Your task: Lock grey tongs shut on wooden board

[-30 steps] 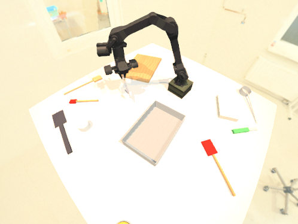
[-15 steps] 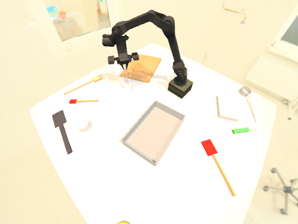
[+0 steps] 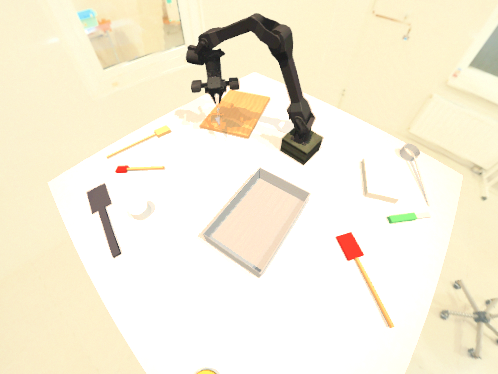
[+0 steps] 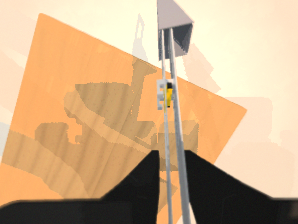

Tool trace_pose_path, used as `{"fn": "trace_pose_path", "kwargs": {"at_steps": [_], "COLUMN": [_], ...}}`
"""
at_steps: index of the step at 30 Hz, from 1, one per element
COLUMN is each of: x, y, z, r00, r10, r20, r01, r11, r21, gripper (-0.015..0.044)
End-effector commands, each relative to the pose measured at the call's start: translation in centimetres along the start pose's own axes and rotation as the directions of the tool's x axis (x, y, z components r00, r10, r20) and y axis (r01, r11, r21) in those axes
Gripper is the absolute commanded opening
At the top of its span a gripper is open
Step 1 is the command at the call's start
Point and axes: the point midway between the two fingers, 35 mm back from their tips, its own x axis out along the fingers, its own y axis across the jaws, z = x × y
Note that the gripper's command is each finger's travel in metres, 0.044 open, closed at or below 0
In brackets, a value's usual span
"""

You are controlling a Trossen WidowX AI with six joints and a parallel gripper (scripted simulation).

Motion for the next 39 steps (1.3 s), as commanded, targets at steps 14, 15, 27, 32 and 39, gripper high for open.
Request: {"fn": "trace_pose_path", "kwargs": {"at_steps": [14,15,27,32,39], "x": [-0.3,-0.3,-0.3,-0.4,-1.0], "y": [6.2,6.7,9.2,8.9,7.6], "z": [-8.8,-9.3,-11.6,-11.7,-11.8], "r00": [1.0,1.0,1.0,0.999,0.983], "r10": [-0.004,-0.004,-0.002,-0.001,0.004], "r20": [-0.006,-0.005,-0.005,-0.044,-0.183], "r01": [0.005,0.004,0.003,0.009,0.029], "r11": [0.989,0.988,0.979,0.98,0.984], "r21": [0.148,0.157,0.203,0.2,0.176], "gripper": [-0.015,-0.015,-0.015,-0.015,-0.015]}}
